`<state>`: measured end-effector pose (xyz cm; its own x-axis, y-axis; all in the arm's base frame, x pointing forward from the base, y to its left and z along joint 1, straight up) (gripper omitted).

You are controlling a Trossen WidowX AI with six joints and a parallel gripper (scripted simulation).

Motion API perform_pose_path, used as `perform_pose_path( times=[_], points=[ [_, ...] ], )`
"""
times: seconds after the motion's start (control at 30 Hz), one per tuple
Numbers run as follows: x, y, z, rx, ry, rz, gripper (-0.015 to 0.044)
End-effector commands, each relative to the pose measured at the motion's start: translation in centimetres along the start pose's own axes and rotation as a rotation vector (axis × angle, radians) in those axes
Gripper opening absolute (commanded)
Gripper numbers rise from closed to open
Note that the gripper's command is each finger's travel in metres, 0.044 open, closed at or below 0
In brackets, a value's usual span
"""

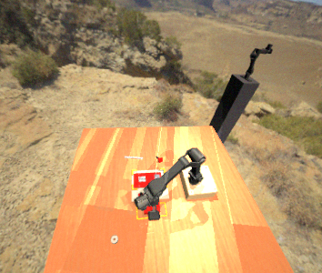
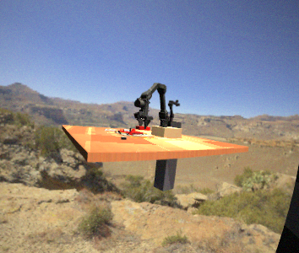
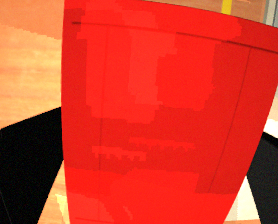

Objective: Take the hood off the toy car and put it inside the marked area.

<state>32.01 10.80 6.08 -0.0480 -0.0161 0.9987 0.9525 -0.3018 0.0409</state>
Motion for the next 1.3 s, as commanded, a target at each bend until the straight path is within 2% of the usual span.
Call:
perform_pose_path(
  times=[0.0, 1.27],
  points=[
    [-0.4, -0.2, -0.1, -0.006, -0.006, 0.003, 0.0000],
    [-2.9, -0.3, -0.2, -0.006, -0.007, 0.004, 0.0000]
  ],
)
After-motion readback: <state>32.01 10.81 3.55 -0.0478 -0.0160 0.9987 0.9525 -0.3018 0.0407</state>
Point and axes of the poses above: the point midway between the two fingers, 35 mm back from their tips, its own x axis back along the fingers, its own z axis across the jaws, y = z × x, the point moved 3 cm from there along x, back along the fingers, and after that the axes turned 11 degrees about -x, right-handed, at the moved point
